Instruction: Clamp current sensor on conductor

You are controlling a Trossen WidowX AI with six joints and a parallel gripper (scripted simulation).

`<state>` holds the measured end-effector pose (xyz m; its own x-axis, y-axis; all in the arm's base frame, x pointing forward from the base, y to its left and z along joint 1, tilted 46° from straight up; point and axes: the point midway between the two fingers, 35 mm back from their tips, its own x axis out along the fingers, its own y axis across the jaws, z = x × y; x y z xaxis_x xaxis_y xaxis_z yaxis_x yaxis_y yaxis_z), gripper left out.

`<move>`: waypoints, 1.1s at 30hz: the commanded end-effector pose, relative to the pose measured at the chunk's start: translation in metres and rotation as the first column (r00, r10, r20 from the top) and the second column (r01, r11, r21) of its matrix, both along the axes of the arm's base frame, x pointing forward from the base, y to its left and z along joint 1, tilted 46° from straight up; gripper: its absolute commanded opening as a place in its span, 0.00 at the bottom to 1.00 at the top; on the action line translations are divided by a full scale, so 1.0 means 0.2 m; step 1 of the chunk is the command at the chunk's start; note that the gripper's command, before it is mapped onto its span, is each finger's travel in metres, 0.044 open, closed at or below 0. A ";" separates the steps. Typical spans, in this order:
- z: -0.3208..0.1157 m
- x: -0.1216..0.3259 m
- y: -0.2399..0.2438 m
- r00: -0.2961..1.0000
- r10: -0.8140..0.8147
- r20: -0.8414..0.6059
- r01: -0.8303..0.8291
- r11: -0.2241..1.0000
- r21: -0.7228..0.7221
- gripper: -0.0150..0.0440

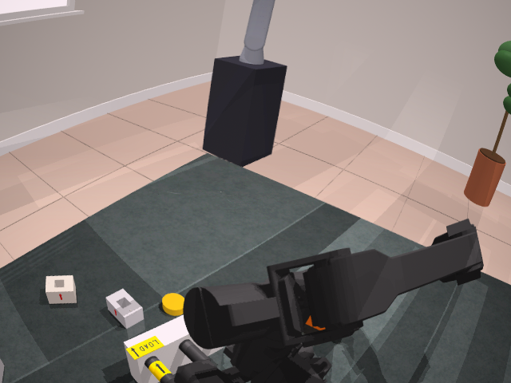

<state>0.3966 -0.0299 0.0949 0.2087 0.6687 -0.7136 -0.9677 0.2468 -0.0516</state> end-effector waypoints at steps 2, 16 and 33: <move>-0.07 -0.02 -0.07 0.972 -0.226 -0.071 0.231 0.969 0.087 1.00; -0.19 -0.31 -0.24 0.528 -0.619 -0.581 0.848 0.345 0.404 1.00; -0.19 -0.43 -0.24 0.439 -0.562 -0.702 0.893 0.182 0.412 1.00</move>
<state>0.3101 -0.0766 0.0576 0.7629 0.5811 -0.2833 -0.1975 0.6268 0.7538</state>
